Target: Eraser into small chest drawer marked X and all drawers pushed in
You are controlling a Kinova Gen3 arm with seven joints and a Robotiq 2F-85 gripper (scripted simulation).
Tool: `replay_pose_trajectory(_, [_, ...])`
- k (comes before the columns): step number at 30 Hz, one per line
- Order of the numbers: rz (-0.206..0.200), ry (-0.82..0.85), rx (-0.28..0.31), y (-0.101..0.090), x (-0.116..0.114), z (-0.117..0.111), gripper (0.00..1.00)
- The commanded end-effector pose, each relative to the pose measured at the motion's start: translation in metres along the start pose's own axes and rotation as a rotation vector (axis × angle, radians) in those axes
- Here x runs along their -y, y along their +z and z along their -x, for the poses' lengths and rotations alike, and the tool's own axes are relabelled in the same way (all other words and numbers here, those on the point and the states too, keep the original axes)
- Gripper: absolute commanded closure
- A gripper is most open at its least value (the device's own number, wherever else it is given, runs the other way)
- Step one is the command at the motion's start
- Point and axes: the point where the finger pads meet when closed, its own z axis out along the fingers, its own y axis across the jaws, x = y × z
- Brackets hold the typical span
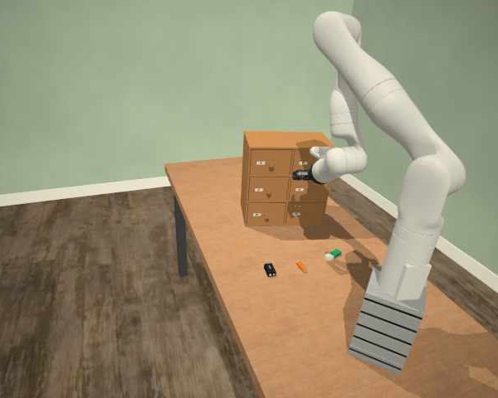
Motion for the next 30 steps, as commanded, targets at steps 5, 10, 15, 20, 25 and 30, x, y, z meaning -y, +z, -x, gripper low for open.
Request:
replay_pose_trajectory(5, [-0.002,0.008,0.023,-0.005,0.001,-0.009,0.00])
replay_pose_trajectory(10, [-0.003,0.008,0.053,-0.008,0.001,-0.010,0.00])
replay_pose_trajectory(15, [-0.002,0.007,0.071,-0.010,0.001,-0.010,0.00])
replay_pose_trajectory(20, [-0.003,0.007,0.103,-0.013,0.001,-0.011,0.00])
replay_pose_trajectory(25, [-0.002,0.007,0.135,-0.016,0.001,-0.012,0.00])
replay_pose_trajectory(30, [-0.003,0.007,0.169,-0.019,0.001,-0.013,0.00])
